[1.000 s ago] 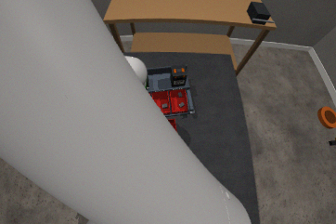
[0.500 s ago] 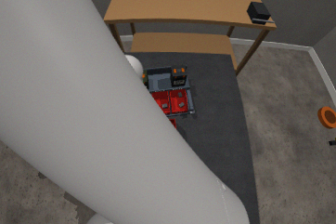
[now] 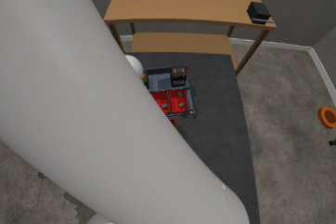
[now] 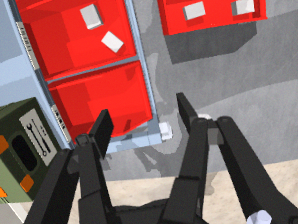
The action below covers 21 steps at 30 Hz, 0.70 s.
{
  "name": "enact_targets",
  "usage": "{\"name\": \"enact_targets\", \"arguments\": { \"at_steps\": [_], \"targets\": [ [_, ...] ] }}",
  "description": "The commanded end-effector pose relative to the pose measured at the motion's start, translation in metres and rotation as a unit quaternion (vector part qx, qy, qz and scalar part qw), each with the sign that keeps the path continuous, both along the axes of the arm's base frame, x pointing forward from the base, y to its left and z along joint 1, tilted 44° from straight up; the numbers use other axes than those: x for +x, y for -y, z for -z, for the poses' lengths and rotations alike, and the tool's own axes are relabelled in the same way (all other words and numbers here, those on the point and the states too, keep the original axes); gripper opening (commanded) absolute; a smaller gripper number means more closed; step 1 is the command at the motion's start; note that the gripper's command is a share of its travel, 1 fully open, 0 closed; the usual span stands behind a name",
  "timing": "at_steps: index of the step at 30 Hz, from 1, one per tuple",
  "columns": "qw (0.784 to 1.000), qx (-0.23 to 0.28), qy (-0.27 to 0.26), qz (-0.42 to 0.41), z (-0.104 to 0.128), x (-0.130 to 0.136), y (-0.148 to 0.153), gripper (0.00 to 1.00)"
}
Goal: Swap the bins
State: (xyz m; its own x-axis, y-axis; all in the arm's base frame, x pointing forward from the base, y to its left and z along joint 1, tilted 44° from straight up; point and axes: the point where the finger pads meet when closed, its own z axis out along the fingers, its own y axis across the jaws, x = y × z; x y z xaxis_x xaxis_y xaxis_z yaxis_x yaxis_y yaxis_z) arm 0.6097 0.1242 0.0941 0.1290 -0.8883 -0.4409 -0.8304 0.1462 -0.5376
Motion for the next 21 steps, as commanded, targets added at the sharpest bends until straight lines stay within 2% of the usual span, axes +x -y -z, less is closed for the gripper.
{"name": "enact_targets", "arguments": {
  "at_steps": [1, 21],
  "targets": [
    [1.000, 0.000, 0.001, 0.000, -0.001, 0.000, 0.000, 0.62],
    [1.000, 0.000, -0.001, 0.001, 0.012, 0.010, -0.008, 0.62]
  ]
}}
